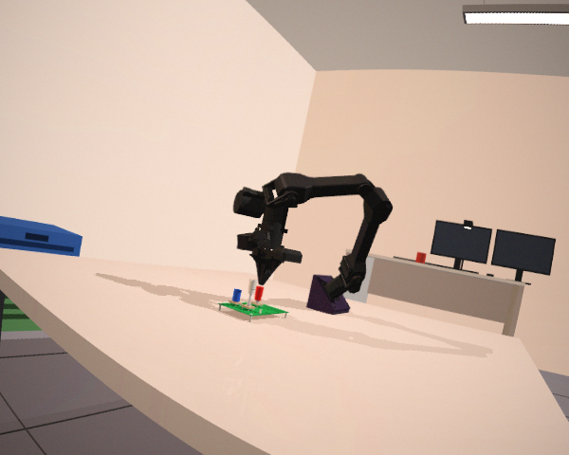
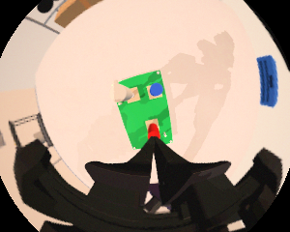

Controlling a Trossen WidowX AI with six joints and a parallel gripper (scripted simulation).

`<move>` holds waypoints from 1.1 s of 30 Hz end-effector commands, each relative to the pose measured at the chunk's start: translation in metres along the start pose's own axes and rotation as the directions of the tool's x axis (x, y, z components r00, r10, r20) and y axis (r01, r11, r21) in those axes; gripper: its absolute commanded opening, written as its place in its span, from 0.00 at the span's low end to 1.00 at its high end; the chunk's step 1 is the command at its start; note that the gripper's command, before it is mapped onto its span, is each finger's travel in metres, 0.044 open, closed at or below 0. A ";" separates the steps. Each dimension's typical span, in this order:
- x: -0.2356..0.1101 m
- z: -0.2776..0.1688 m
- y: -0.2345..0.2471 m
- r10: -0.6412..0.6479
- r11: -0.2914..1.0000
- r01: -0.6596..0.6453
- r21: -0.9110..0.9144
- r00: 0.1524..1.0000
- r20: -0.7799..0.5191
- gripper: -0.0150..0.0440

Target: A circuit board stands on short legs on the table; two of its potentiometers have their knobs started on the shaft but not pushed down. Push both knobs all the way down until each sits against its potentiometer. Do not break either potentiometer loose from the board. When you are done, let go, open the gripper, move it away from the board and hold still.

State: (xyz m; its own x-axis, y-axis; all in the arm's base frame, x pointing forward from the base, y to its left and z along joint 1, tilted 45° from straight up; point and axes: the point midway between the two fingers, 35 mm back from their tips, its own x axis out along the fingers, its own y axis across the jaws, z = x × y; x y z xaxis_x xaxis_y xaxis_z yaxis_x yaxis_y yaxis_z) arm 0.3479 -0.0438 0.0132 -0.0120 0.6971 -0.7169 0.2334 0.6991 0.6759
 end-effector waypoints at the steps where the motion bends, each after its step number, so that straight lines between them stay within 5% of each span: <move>1: -0.008 0.000 -0.001 -0.002 1.000 0.002 -0.002 1.000 0.003 0.25; 3: -0.010 0.000 -0.001 -0.002 1.000 0.002 -0.002 1.000 0.002 0.25; 11: -0.004 0.000 0.000 0.002 1.000 -0.002 0.000 1.000 0.001 0.61; 19: -0.019 0.013 0.001 -0.055 0.991 0.049 0.124 0.997 0.051 0.25; 33: -0.028 0.032 0.015 -0.034 0.823 0.010 0.568 0.999 0.033 0.25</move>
State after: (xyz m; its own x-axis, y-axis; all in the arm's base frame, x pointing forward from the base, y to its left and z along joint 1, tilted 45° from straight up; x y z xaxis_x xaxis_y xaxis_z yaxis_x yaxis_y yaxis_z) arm 0.3775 -0.0586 0.0363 0.0175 0.6577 -0.7531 0.6538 0.5623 0.5063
